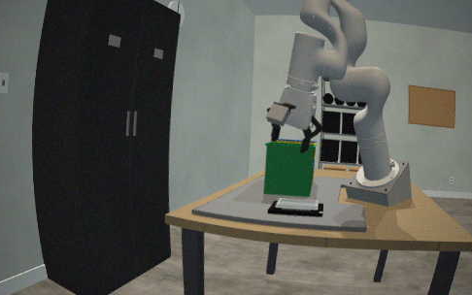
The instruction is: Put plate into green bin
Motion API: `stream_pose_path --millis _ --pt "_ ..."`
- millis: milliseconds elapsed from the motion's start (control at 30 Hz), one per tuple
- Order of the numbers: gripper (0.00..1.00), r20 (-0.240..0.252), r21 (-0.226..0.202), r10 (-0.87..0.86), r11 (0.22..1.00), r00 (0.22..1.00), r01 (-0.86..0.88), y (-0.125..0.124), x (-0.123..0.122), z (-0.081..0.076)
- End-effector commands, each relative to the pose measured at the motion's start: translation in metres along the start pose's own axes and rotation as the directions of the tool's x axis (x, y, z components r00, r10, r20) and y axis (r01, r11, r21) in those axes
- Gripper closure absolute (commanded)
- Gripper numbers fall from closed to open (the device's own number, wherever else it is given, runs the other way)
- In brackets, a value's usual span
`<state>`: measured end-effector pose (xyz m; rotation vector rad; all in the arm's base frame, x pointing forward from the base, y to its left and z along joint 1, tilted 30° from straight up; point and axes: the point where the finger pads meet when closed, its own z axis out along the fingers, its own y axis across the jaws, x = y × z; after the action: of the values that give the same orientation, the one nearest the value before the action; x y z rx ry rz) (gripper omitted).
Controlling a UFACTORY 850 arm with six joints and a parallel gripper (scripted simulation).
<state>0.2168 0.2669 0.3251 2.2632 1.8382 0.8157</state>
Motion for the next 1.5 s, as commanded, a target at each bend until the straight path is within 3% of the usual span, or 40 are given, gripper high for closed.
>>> stream_pose_path --millis 0,533,733,1100,1467 --pt "0.00 -0.001 0.000 0.000 1.000 1.000 0.000 0.000 0.001 0.000" --pt "0.00 -0.001 0.000 0.000 1.000 1.000 0.000 0.000 0.001 0.000" --pt "0.00 0.039 0.030 0.192 0.981 0.981 -0.193 0.005 -0.023 -0.005" --pt "0.00 0.090 0.071 0.441 0.891 0.893 -0.448 0.004 -0.051 -0.013" --pt "0.00 0.140 0.123 0.695 0.694 0.705 -0.709 -0.001 -0.066 -0.022"
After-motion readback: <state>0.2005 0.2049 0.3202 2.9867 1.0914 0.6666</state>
